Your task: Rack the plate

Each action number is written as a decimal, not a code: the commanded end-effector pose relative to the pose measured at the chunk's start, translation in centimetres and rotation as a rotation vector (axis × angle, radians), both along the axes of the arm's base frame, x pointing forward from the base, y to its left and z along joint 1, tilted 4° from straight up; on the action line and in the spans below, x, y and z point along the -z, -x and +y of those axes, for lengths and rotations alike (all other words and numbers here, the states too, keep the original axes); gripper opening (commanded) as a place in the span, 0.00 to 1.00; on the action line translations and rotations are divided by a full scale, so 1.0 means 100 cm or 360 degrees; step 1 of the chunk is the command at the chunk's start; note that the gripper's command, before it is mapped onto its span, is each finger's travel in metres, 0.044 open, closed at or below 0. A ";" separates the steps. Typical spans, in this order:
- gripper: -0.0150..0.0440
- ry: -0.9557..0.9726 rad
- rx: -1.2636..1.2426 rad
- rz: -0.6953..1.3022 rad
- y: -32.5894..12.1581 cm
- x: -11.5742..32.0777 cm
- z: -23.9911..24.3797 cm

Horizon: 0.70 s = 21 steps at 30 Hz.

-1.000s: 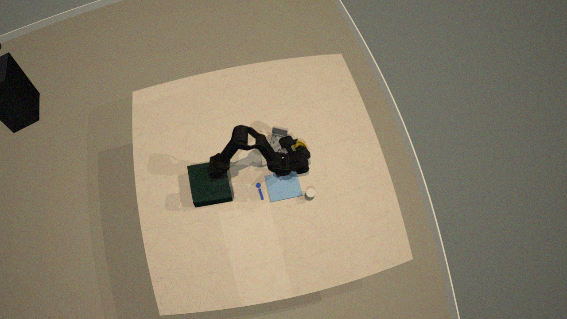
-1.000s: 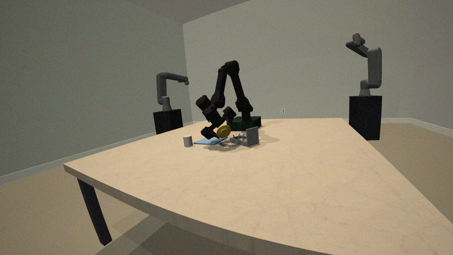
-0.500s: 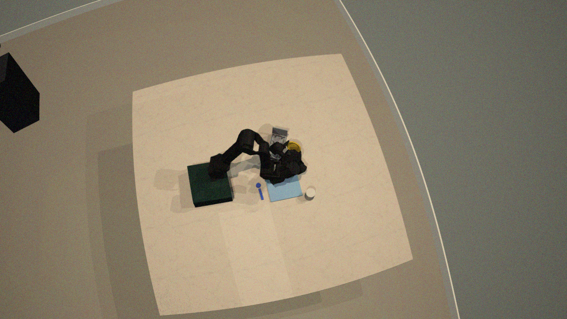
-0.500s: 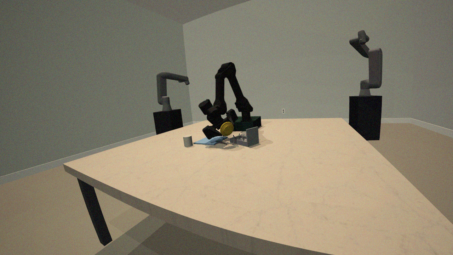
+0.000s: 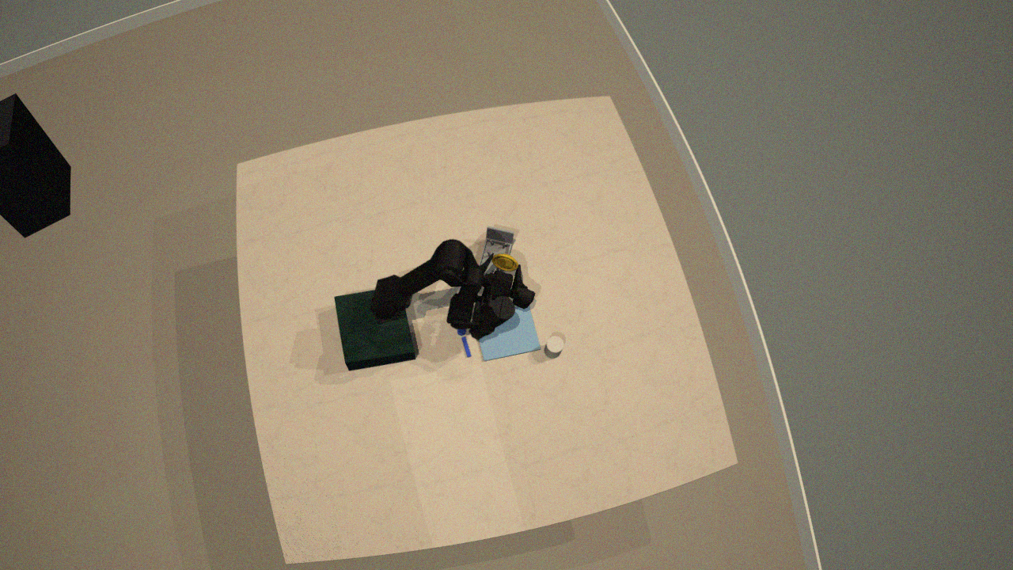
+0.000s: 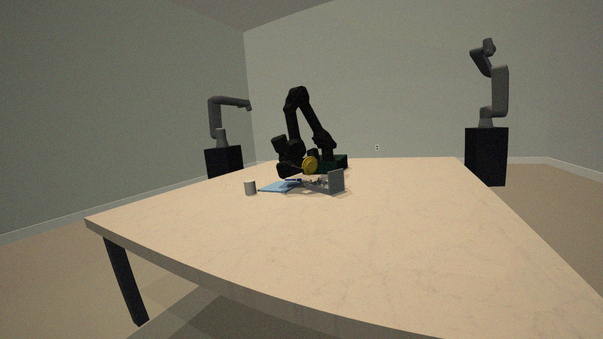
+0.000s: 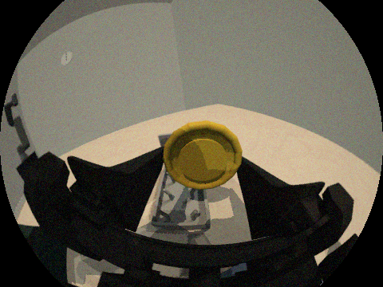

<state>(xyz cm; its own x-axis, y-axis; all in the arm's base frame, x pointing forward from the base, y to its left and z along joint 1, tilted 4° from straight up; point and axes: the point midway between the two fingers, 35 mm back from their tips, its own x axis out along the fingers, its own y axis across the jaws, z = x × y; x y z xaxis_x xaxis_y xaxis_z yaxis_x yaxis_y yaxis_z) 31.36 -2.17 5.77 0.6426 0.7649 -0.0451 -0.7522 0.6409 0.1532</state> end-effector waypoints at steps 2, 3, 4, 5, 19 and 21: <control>0.25 0.0065 -0.0091 -0.0160 0.020 -0.001 0.006; 0.25 0.0079 -0.0109 -0.0191 0.024 -0.001 0.008; 0.25 0.0092 -0.0127 -0.0221 0.028 -0.002 0.009; 0.25 0.0104 -0.0141 -0.0246 0.032 -0.002 0.010; 0.25 0.0116 -0.0158 -0.0266 0.033 0.001 0.013; 0.25 0.0120 -0.0163 -0.0266 0.030 0.005 0.015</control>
